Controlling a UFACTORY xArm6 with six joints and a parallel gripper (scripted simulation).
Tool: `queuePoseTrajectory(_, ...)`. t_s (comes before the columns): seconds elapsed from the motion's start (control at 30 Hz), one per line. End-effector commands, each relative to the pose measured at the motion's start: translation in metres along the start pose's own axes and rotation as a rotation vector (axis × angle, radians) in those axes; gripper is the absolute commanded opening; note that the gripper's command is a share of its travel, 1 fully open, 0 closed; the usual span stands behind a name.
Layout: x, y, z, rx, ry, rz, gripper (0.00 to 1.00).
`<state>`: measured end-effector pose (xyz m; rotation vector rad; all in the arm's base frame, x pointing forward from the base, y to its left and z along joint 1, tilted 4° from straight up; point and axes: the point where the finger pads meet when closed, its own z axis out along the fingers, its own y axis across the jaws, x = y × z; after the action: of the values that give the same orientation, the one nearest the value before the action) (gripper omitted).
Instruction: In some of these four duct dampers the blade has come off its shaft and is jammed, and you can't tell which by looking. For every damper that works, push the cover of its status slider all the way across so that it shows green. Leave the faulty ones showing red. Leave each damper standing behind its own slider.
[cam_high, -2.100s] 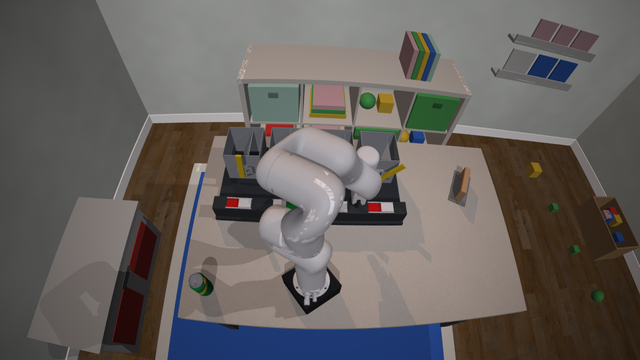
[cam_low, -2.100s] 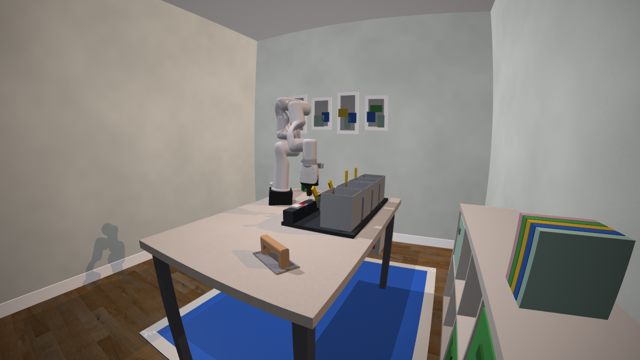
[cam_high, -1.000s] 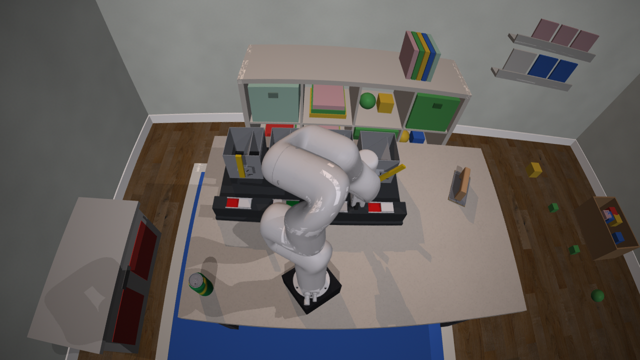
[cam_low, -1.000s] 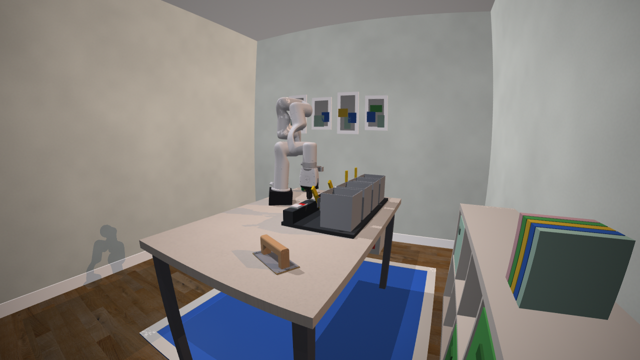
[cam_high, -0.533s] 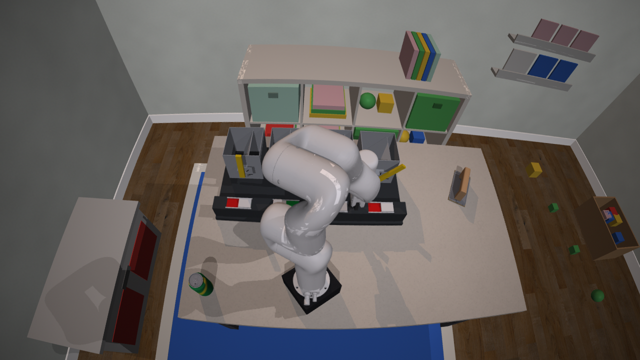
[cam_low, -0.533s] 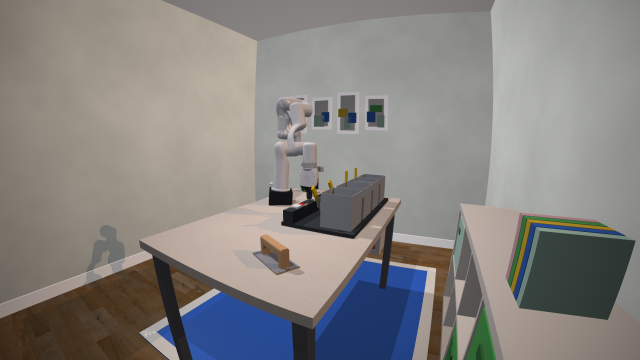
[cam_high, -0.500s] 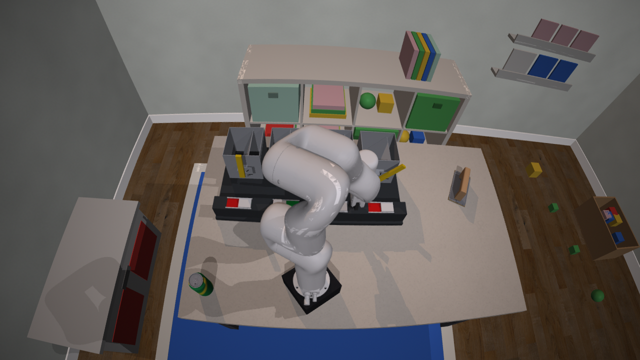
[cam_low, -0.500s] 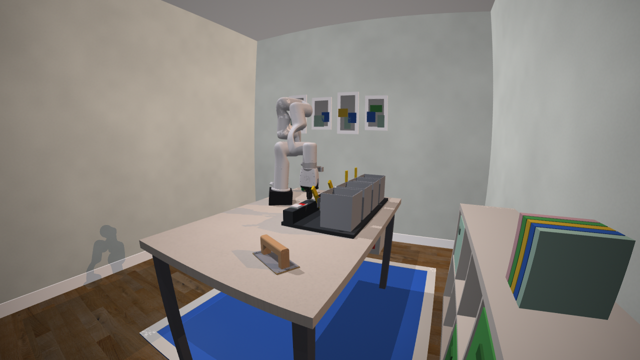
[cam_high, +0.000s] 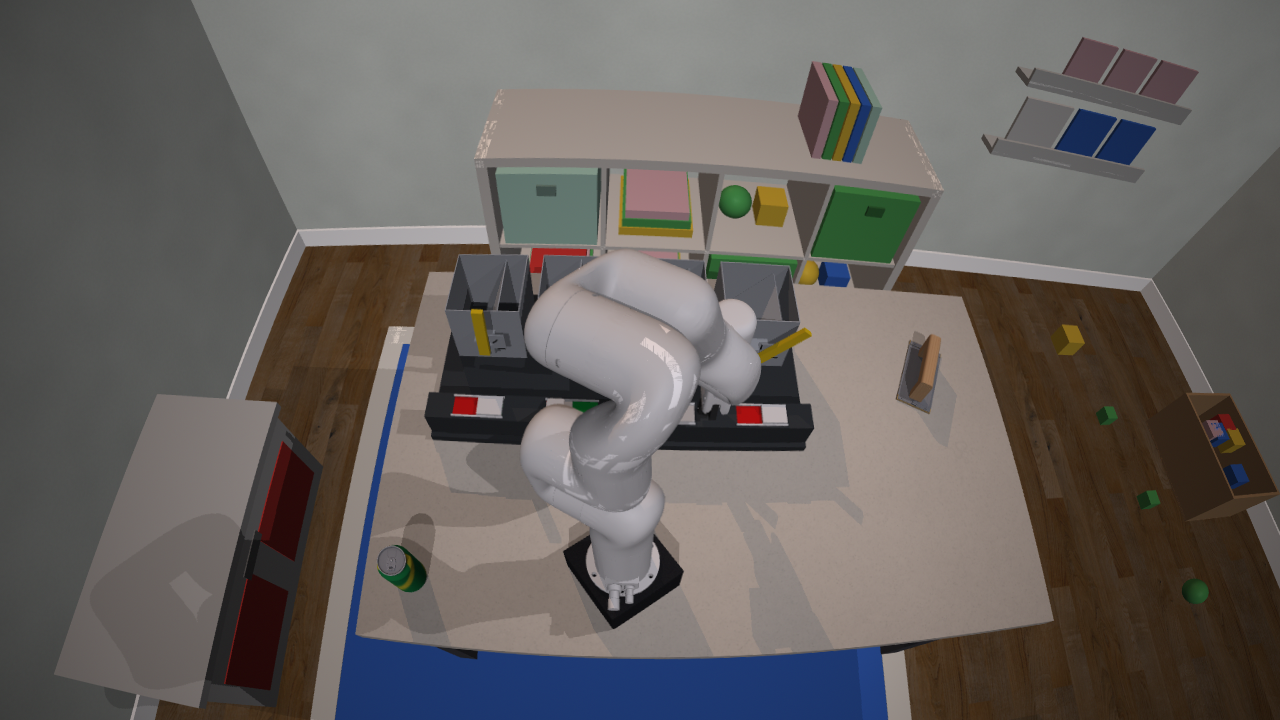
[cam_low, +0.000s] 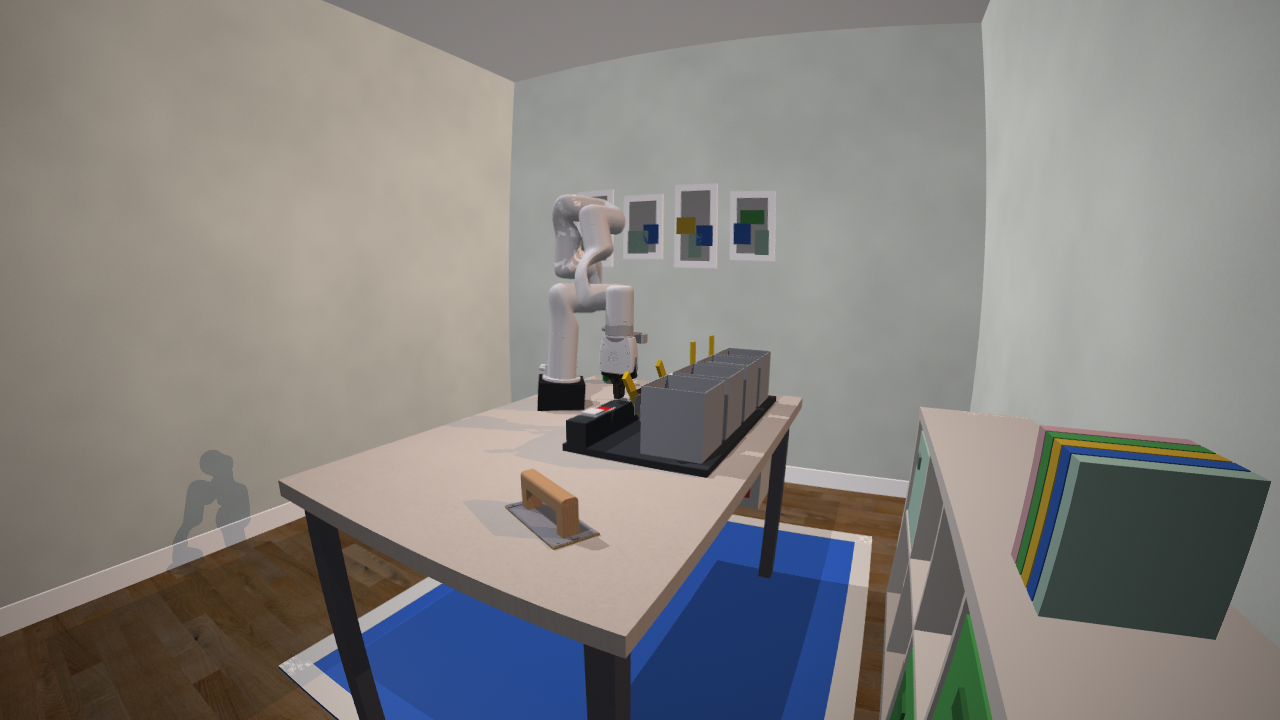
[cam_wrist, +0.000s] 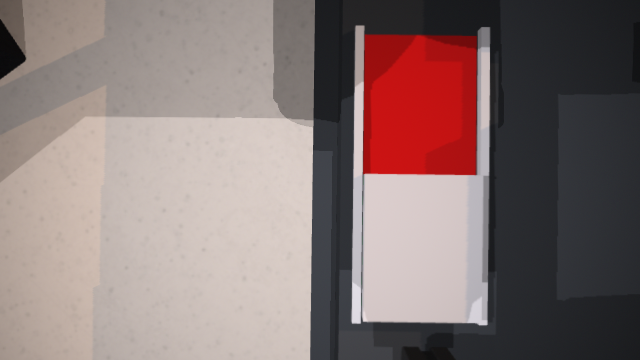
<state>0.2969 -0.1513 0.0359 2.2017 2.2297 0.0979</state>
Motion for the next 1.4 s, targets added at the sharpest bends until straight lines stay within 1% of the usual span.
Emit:
queuePoseTrajectory(0.0, -0.001, 0.002, -0.001, -0.003, -0.002, 0.000, 0.00)
queuePoseTrajectory(0.67, -0.001, 0.002, 0.000, -0.003, -0.002, 0.000, 0.00)
queuePoseTrajectory(1.37, -0.001, 0.002, 0.010, -0.003, -0.002, 0.000, 0.00)
